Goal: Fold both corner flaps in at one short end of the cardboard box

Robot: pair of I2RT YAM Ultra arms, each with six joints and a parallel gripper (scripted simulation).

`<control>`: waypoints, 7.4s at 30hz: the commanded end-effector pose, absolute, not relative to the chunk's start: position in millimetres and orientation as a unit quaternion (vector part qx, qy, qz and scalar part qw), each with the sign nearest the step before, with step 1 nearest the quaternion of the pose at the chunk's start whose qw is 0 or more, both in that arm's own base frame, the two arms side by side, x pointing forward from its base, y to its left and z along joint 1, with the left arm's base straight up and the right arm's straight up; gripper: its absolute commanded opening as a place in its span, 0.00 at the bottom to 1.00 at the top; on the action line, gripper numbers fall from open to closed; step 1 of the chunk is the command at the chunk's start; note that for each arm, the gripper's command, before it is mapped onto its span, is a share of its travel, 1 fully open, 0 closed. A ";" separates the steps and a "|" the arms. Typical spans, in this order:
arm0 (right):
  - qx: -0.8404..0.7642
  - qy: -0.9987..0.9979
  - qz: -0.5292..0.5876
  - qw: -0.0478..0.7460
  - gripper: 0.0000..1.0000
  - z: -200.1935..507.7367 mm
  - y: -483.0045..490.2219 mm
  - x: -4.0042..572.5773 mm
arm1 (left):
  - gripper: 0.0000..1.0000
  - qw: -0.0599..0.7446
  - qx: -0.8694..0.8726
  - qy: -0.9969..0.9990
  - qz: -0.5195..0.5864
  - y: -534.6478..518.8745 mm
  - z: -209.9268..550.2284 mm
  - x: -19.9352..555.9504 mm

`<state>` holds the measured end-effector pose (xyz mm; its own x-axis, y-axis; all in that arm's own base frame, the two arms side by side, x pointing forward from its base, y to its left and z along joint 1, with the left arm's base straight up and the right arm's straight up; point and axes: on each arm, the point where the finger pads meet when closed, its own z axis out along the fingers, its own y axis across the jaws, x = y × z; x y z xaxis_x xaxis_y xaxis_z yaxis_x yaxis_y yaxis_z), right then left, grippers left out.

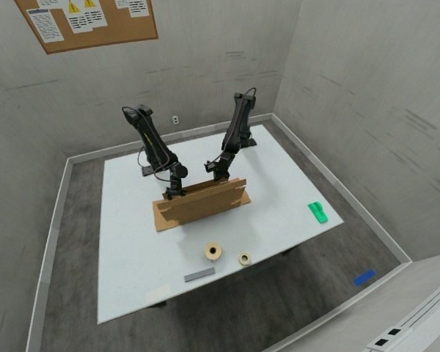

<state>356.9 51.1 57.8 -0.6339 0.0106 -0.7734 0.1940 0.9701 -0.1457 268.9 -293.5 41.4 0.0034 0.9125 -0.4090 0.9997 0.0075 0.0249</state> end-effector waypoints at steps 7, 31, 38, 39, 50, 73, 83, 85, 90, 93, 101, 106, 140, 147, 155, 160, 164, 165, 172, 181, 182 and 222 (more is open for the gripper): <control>0.129 0.909 -0.078 0.388 0.27 79.7 54.3 318.8 | 0.03 0.184 0.687 0.689 -0.141 -296.7 60.2 273.6; 0.637 0.764 0.024 0.095 0.27 73.8 9.7 275.4 | 0.03 0.184 0.687 0.689 -0.141 -296.7 60.2 273.6; 0.716 0.697 0.020 0.027 0.27 81.3 6.8 257.3 | 0.03 0.184 0.687 0.689 -0.141 -296.7 60.2 273.6; 0.721 0.693 0.016 0.016 0.27 81.3 7.8 252.4 | 0.03 0.184 0.687 0.689 -0.141 -296.7 60.2 273.6; 0.722 0.692 0.007 0.005 0.27 69.2 7.6 243.3 | 0.03 0.184 0.687 0.689 -0.141 -296.7 60.2 273.6; 0.722 0.692 0.005 0.004 0.14 36.9 6.8 239.4 | 0.03 0.184 0.687 0.689 -0.141 -296.7 60.2 273.6; 0.723 0.691 0.000 0.002 0.11 37.4 7.5 236.6 | 0.03 0.184 0.687 0.689 -0.141 -296.7 60.2 273.6; 0.723 0.691 0.000 0.001 0.11 36.9 7.6 236.3 | 0.03 0.184 0.687 0.689 -0.141 -296.7 60.2 273.6; 0.722 0.691 0.005 0.006 0.09 40.4 7.8 241.6 | 0.03 0.184 0.687 0.689 -0.141 -296.7 60.2 273.6; 0.722 0.691 0.005 0.006 0.08 40.4 7.9 241.7 | 0.03 0.184 0.687 0.689 -0.141 -296.7 60.2 273.6; 0.720 0.693 0.012 0.009 0.06 43.6 8.8 242.9 | 0.03 0.184 0.687 0.689 -0.141 -296.7 60.2 273.6; 0.720 0.693 0.011 0.009 0.04 43.6 9.1 242.9 | 0.03 0.184 0.687 0.689 -0.141 -296.7 60.2 273.6; 0.501 0.865 0.006 0.006 0.03 44.5 15.1 263.4 | 0.03 0.184 0.687 0.689 -0.141 -296.7 60.2 273.6; 0.419 0.908 0.006 0.006 0.03 44.6 19.2 269.0 | 0.03 0.184 0.687 0.689 -0.141 -296.7 60.2 273.6; 0.345 0.939 0.007 0.005 0.03 44.7 23.8 273.0 | 0.03 0.184 0.687 0.689 -0.141 -296.7 60.2 273.6; 0.282 0.959 0.006 0.005 0.03 44.7 27.9 275.9 | 0.03 0.184 0.687 0.689 -0.141 -296.7 60.2 273.6; 0.231 0.973 0.007 0.005 0.03 44.8 31.5 277.8 | 0.03 0.184 0.687 0.689 -0.141 -296.7 60.2 273.6; 0.218 0.976 0.007 0.005 0.03 44.8 32.5 278.2 | 0.03 0.184 0.687 0.689 -0.141 -296.7 60.2 273.6; 0.152 0.988 0.007 0.005 0.03 45.0 37.3 279.9 | 0.03 0.184 0.687 0.689 -0.141 -296.8 60.2 273.6; 0.060 0.998 0.007 0.004 0.03 45.0 44.3 281.3 | 0.03 0.184 0.687 0.689 -0.141 -296.8 60.2 273.6; 0.053 0.999 0.007 0.004 0.03 45.0 44.8 281.4 | 0.03 0.184 0.687 0.689 -0.141 -296.8 60.2 273.6; 0.019 1.000 0.003 0.011 0.29 45.2 44.8 281.3 | 0.17 0.210 0.688 0.680 -0.140 -283.2 118.6 277.9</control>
